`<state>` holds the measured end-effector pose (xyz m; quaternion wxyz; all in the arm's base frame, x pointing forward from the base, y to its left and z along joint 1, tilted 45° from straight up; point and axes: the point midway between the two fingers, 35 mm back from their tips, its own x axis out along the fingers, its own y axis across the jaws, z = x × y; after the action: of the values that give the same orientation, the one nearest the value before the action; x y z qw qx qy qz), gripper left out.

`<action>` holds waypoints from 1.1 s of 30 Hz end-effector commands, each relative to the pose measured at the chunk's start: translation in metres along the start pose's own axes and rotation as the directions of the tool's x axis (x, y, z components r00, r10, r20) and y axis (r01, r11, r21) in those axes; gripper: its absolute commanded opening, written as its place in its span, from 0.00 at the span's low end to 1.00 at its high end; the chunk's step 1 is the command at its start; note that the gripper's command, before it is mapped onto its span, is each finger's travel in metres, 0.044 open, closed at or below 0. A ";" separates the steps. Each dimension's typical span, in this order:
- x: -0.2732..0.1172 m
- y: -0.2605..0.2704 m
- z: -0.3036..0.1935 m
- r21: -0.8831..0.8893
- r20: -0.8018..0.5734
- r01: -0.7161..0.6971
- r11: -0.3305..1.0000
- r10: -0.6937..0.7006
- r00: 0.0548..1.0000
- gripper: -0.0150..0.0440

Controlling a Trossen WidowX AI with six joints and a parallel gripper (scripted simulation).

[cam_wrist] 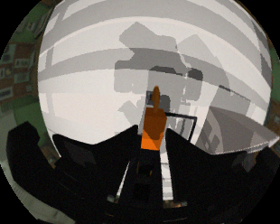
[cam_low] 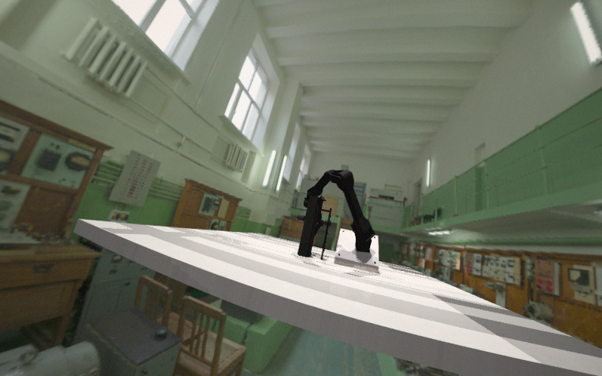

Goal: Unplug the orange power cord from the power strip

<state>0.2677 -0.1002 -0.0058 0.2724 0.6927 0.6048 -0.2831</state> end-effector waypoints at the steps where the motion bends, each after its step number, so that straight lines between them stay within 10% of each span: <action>1: 0.000 0.000 0.000 0.000 0.000 0.000 1.000 0.000 1.000 0.48; 13: 0.000 0.000 0.000 0.000 0.000 0.000 1.000 0.000 1.000 0.25; 29: -0.001 0.001 0.023 0.002 0.002 0.000 1.000 0.000 1.000 0.25; 33: 0.000 0.002 0.017 0.006 -0.005 0.000 1.000 0.000 1.000 0.43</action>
<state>0.2679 -0.1133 -0.0181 0.2684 0.6952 0.6040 -0.2824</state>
